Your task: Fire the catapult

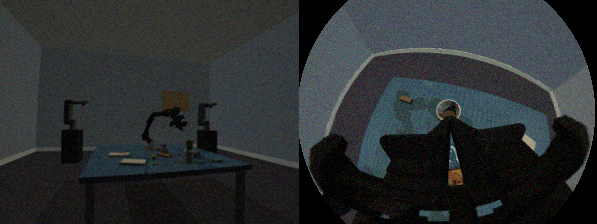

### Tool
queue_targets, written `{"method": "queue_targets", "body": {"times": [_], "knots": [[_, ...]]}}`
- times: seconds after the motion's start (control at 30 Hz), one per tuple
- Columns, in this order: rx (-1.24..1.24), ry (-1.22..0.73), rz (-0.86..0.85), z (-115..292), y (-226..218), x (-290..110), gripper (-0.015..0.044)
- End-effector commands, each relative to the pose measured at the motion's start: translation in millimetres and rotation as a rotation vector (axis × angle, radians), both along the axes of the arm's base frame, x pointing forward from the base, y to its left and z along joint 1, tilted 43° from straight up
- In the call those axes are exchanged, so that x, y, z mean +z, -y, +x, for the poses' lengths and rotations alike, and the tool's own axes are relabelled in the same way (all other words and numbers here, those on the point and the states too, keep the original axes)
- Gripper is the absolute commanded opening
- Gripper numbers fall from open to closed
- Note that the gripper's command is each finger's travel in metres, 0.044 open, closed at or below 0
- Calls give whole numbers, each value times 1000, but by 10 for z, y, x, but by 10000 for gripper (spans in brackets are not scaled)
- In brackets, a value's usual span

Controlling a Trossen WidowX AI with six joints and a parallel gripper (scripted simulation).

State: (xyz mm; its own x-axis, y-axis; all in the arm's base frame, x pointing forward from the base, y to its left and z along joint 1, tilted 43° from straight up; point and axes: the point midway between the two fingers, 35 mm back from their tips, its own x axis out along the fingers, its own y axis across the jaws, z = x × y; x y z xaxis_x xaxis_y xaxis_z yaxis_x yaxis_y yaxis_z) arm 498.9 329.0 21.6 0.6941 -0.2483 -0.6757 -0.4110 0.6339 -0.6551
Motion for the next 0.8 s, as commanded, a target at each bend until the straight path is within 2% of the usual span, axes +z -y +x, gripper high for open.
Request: {"method": "queue_targets", "body": {"times": [0.0,0.77], "knots": [[36,-48,-71,-178,2,-100,0],[308,-358,-635,-1153,441,-631,0]]}}
